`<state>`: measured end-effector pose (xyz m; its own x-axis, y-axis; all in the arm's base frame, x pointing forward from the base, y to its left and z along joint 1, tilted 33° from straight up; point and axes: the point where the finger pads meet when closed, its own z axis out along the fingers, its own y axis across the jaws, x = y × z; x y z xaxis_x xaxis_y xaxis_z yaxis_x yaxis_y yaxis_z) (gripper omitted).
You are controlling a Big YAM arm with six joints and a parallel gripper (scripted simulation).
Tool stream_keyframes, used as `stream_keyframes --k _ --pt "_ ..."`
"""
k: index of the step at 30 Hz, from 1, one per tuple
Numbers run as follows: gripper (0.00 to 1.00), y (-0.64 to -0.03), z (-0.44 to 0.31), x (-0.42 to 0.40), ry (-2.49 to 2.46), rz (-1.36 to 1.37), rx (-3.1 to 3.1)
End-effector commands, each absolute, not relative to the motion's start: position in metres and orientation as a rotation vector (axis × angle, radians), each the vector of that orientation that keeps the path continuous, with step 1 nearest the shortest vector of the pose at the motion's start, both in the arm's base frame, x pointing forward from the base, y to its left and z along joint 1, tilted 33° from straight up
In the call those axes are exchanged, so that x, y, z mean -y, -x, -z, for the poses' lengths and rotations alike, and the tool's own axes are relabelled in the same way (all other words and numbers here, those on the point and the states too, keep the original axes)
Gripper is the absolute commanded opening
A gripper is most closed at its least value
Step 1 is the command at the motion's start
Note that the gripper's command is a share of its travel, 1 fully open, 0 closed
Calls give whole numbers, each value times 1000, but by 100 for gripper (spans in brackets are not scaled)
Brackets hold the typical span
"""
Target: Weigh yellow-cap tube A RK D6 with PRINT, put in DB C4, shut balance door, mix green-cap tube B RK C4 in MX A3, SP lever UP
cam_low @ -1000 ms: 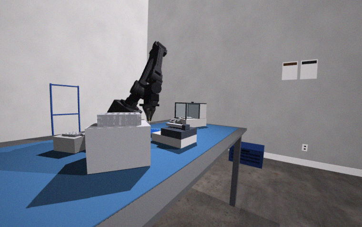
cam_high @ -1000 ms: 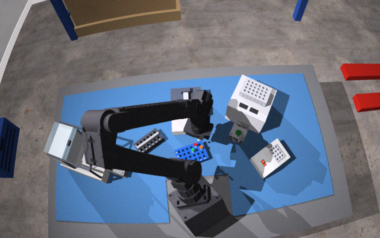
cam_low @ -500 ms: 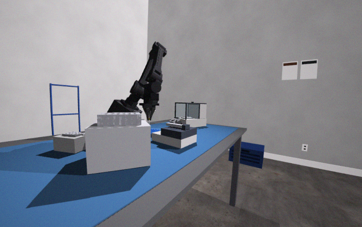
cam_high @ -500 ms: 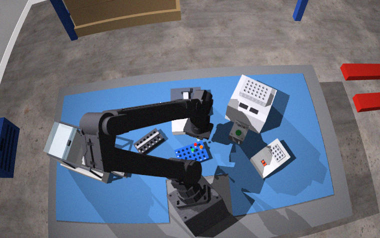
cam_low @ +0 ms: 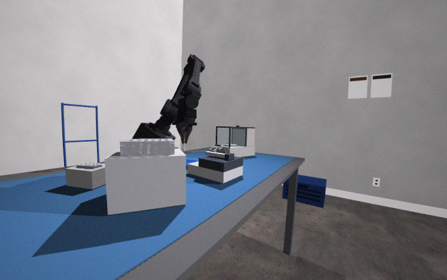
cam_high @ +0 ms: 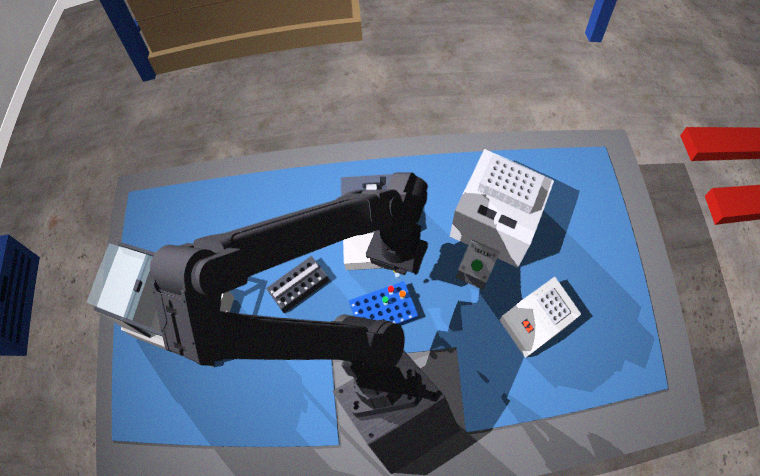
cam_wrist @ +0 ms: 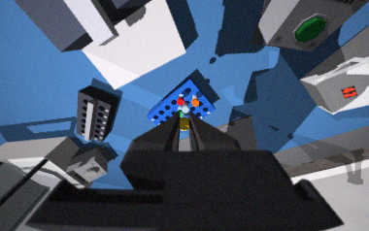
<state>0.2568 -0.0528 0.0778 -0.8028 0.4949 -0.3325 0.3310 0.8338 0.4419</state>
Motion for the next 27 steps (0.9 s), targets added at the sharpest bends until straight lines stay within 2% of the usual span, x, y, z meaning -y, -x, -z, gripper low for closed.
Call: stream_keyframes --k 1,27 --pt "9 -262 -100 63 -580 -485 -2547" --pt "9 -243 -131 72 -581 -481 -2551"
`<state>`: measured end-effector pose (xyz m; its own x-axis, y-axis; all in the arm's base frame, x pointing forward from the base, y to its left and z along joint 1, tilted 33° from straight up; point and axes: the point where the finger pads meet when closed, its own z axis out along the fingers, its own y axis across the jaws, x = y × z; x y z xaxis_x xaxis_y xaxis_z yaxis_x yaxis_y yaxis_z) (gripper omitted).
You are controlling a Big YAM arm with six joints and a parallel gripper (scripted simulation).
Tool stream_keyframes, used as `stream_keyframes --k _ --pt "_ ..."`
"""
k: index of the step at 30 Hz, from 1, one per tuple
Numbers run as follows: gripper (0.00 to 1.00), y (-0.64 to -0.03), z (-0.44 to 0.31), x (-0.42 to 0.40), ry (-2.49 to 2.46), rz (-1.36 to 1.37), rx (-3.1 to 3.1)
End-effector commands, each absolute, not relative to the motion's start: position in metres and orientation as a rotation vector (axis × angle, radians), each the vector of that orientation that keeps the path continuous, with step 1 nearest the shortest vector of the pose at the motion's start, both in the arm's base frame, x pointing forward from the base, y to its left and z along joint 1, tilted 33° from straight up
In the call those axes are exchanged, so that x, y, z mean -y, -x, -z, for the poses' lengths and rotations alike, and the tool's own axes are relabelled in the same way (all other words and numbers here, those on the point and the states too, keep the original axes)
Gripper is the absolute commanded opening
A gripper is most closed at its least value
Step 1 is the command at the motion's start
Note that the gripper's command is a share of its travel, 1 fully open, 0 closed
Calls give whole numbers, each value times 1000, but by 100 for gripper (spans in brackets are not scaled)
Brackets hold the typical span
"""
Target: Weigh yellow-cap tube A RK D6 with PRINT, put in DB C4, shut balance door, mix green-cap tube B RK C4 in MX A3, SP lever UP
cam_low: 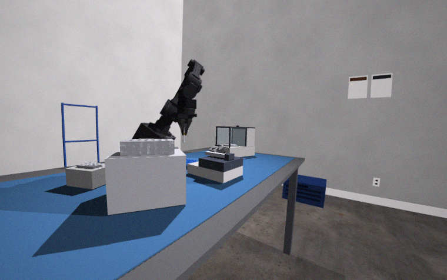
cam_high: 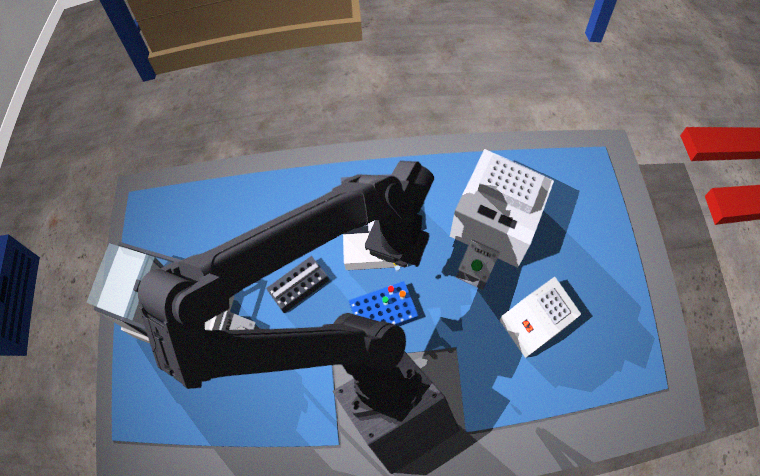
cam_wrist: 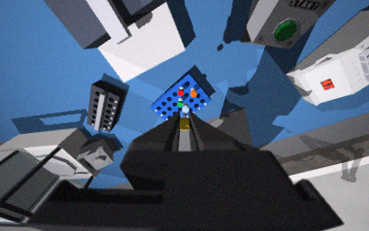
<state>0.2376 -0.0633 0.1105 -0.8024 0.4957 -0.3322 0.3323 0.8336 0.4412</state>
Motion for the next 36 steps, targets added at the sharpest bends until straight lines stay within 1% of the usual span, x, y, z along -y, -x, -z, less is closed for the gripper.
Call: stream_keyframes --k 1,13,16,18,30,32,33,36 --pt "9 -243 -135 73 -577 -477 -2547" --pt "9 -232 -151 78 -578 -475 -2549" --pt "9 -226 -141 75 -594 -495 -2570" --pt "9 -229 -156 79 -576 -472 -2547" --pt "9 -219 -174 84 -576 -467 -2549" --pt "9 -219 -174 84 -576 -467 -2549" --pt "9 -213 -160 81 -600 -503 -2578" --pt "9 -215 -178 86 -579 -472 -2554"
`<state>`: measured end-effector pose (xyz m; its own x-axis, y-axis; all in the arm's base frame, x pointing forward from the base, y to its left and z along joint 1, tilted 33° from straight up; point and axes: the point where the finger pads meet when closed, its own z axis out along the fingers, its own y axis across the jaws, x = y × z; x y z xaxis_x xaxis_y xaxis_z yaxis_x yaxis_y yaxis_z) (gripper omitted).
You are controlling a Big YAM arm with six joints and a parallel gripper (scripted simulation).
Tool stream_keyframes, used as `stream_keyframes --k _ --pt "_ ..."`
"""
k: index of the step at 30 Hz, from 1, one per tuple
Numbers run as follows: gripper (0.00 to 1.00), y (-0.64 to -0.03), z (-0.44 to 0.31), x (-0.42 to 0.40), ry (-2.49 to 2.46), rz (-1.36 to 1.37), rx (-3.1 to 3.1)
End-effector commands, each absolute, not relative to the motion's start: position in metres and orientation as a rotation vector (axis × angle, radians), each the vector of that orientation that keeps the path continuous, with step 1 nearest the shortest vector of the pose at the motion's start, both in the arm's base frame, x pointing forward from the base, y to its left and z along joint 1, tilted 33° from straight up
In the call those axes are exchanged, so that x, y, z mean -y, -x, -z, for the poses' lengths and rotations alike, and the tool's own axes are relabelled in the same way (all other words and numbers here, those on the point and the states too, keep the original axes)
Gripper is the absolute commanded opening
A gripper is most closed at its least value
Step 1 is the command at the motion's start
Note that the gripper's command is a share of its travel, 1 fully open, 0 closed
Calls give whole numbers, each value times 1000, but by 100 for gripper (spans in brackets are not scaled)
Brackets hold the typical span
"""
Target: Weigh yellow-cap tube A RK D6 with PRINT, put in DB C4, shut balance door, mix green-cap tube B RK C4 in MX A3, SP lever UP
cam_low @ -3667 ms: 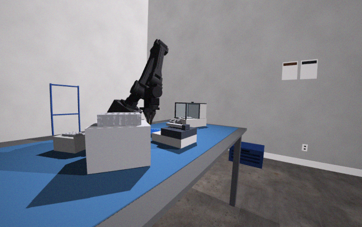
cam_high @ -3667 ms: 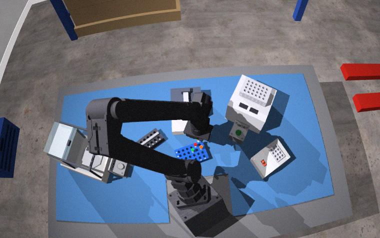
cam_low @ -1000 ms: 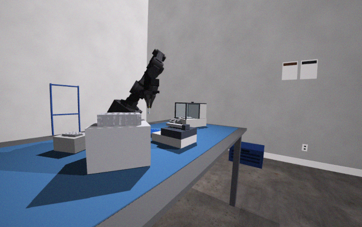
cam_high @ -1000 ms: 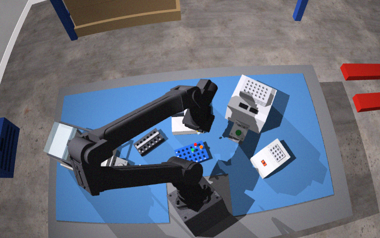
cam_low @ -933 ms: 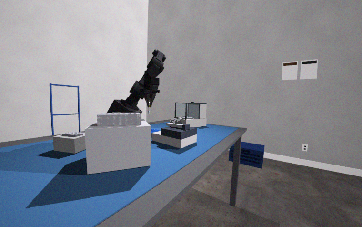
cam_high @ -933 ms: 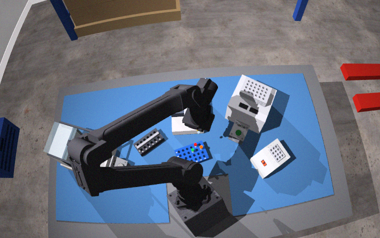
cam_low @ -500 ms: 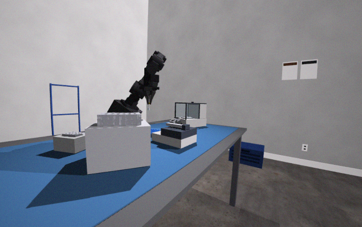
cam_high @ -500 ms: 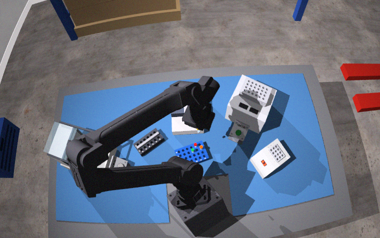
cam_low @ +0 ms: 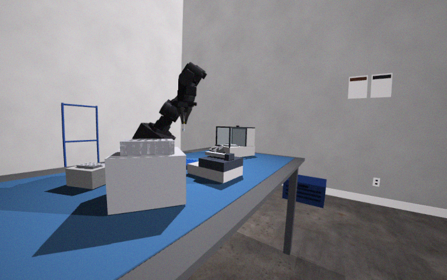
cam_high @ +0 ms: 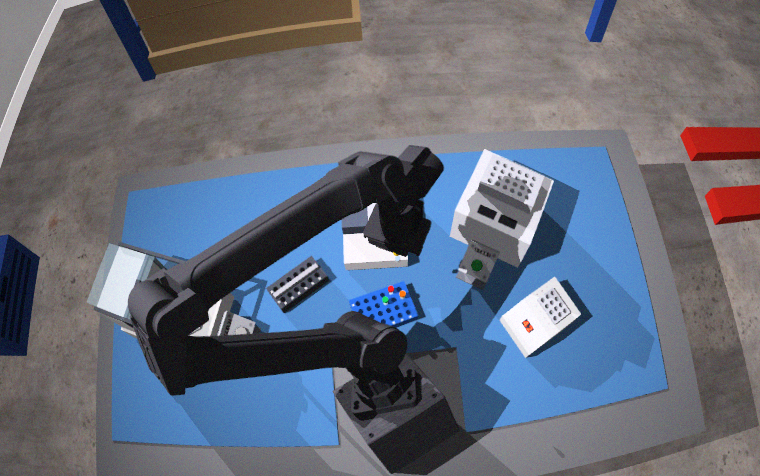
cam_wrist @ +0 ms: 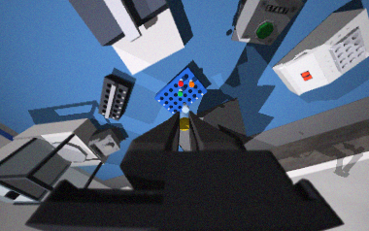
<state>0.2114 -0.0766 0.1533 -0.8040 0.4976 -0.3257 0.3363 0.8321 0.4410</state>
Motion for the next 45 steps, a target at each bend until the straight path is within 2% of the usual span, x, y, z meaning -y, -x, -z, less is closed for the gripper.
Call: stream_keyframes --k 1,32,45 --pt "9 -214 -180 87 -577 -469 -2552" --pt "9 -191 -216 98 -581 -465 -2560" --pt "9 -190 -205 94 -589 -485 -2572"
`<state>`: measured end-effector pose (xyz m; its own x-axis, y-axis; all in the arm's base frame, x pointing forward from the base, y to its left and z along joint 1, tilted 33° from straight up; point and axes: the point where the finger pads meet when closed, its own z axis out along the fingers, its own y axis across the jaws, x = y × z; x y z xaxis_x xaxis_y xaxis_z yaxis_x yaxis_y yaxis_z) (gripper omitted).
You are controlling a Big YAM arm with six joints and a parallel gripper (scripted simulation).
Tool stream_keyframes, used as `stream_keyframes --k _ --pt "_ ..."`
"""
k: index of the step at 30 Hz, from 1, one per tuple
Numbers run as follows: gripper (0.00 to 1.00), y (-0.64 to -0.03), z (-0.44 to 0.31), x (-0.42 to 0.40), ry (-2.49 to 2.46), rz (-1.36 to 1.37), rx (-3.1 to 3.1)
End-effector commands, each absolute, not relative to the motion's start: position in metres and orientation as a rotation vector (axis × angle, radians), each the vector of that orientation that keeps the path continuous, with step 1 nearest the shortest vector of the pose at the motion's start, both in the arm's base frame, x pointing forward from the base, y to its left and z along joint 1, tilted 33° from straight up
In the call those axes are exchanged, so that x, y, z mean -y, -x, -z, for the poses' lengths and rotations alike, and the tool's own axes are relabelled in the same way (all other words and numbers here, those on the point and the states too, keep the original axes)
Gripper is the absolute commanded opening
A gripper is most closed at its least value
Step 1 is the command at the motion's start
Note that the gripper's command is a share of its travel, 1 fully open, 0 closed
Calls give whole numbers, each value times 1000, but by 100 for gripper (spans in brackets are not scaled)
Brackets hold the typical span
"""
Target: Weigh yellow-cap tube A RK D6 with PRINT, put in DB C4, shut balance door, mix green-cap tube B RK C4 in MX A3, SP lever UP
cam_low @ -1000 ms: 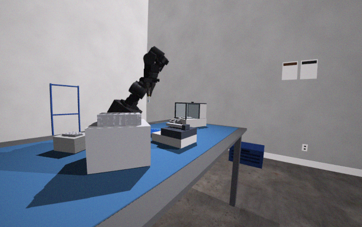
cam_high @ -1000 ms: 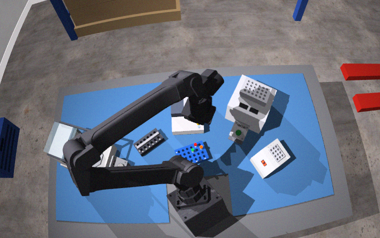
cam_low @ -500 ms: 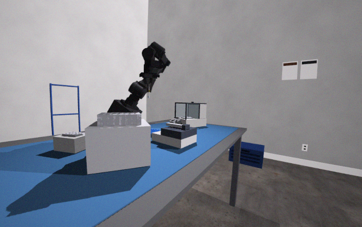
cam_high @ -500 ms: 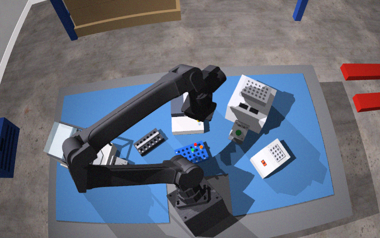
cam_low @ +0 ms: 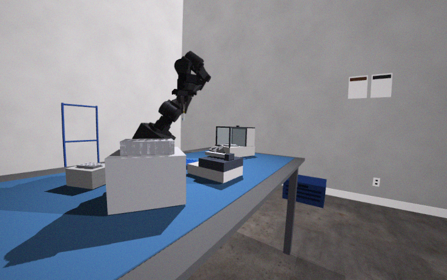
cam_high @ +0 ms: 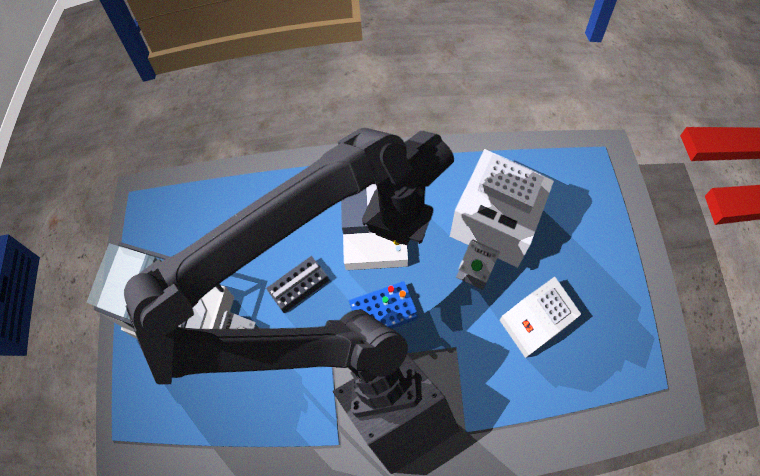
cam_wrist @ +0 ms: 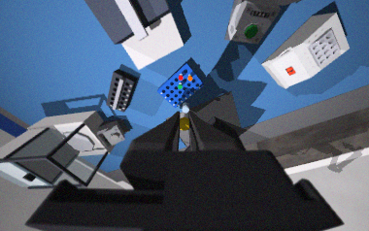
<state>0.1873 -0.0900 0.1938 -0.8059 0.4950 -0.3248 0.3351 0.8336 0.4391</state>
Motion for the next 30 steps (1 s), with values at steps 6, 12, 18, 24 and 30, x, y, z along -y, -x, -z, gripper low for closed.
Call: stream_keyframes --k 6,12,18,24,30 --pt "9 -190 -205 94 -589 -485 -2572" --pt "9 -190 -205 94 -589 -485 -2572" --pt "9 -190 -205 94 -589 -485 -2572" --pt "9 -190 -205 94 -589 -485 -2572" --pt "9 -181 -200 62 -516 -488 -2599"
